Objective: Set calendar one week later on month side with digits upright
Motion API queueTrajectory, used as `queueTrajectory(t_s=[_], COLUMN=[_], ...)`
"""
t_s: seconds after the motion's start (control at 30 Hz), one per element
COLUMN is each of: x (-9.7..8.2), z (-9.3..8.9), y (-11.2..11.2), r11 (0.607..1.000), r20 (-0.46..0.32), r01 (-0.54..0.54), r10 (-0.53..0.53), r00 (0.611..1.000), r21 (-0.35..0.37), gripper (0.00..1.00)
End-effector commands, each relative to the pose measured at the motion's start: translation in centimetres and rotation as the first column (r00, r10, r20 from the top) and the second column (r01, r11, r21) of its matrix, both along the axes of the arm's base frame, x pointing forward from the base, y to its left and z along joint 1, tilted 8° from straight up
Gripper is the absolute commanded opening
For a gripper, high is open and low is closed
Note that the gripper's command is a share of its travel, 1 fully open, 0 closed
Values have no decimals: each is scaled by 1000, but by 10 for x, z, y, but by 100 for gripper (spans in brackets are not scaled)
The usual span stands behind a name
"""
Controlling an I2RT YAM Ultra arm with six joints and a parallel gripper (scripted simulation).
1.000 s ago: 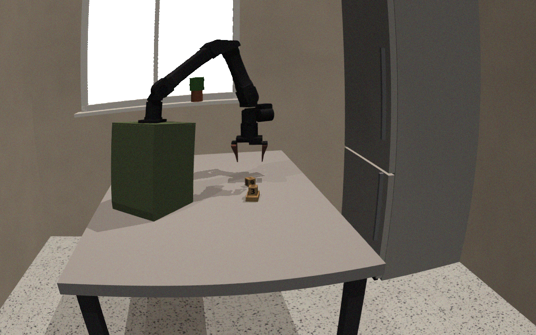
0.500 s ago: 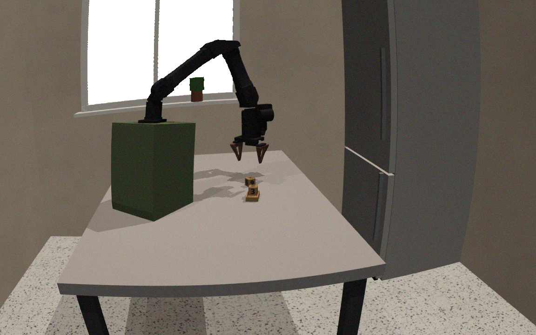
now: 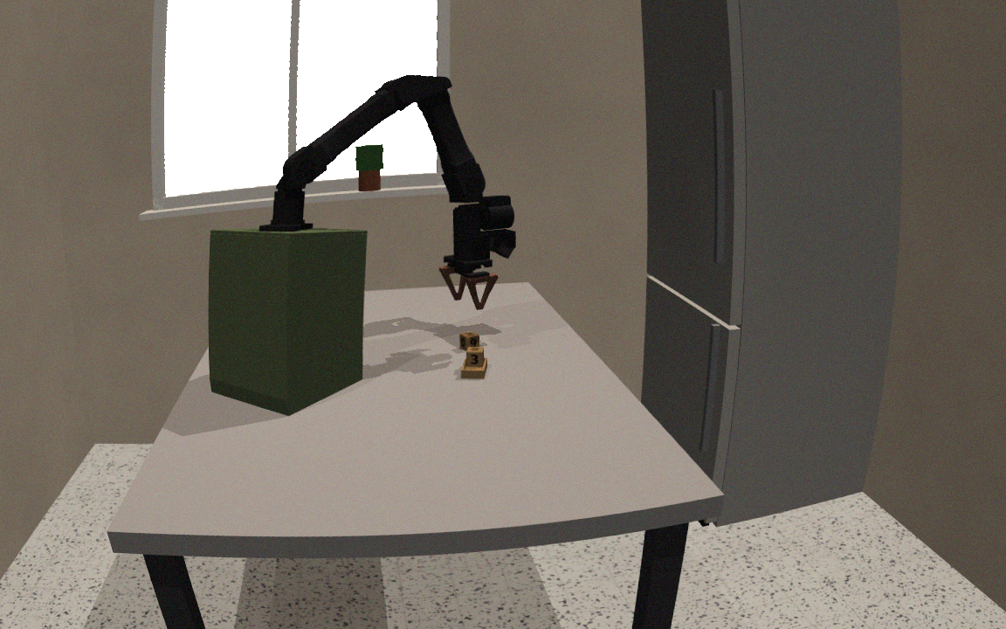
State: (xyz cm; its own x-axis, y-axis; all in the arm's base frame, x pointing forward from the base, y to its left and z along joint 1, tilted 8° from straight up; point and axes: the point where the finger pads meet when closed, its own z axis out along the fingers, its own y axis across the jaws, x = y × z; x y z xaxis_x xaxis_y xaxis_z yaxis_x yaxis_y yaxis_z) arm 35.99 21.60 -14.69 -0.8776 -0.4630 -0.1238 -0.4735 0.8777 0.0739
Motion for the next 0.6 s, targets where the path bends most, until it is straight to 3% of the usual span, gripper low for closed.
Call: queueTrajectory(t_s=[0.0,0.03,0.13,0.17,0.27,0.57], x=[3,3,3,3,3,2], z=[3,3,3,3,3,2], y=[1,1,1,1,1,1], r11=[987,975,969,944,913,736], r20=[-13,-22,-26,-39,-52,-102], r01=[159,220,245,328,408,677], r10=[-159,-219,-245,-327,-406,-672], r00=[987,975,969,944,912,734], r21=[18,22,23,27,29,29], gripper=[100,100,100,100,100,100])
